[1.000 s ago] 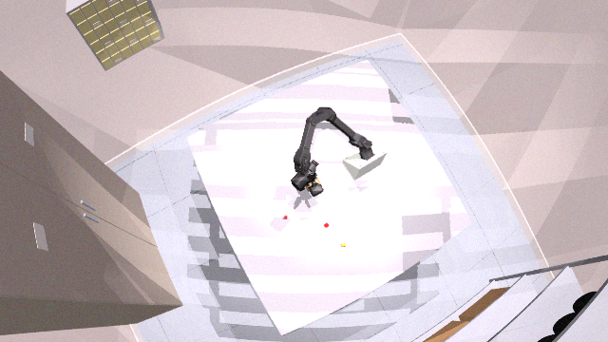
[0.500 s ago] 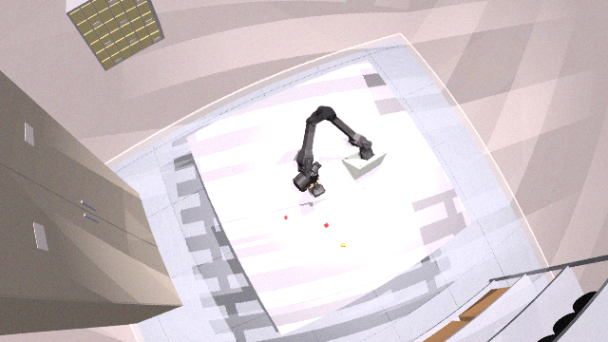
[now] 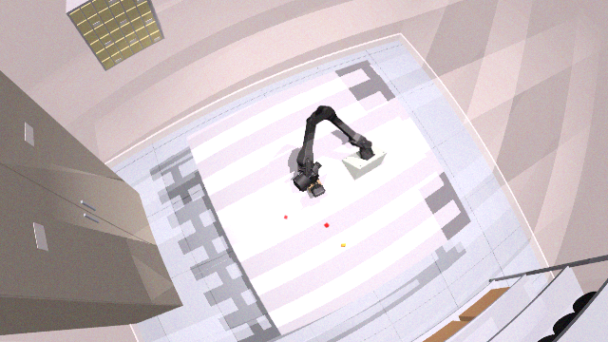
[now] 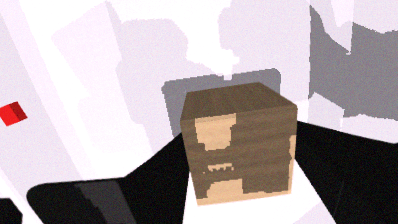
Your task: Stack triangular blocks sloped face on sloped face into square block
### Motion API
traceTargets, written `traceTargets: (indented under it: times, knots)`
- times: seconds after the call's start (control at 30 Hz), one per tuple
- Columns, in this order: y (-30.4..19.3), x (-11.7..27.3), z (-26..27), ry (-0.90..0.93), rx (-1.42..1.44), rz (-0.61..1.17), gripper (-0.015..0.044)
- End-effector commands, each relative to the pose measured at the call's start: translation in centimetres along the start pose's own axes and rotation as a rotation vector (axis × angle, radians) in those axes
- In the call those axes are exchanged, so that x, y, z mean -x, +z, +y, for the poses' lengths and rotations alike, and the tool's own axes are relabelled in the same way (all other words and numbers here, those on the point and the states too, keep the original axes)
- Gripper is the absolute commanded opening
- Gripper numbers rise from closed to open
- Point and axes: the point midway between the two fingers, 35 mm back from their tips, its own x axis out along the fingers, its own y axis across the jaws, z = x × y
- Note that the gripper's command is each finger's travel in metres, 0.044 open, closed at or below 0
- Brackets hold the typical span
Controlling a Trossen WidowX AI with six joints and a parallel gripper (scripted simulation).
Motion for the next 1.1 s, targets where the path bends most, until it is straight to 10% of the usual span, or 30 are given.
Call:
traceTargets:
  times: [0.0,1.07]
  knots:
    - [0.2,0.1,0.0,-0.005,0.003,-0.008,0.0000]
    - [-0.3,-0.9,0.1,-0.008,0.004,-0.008,0.0000]
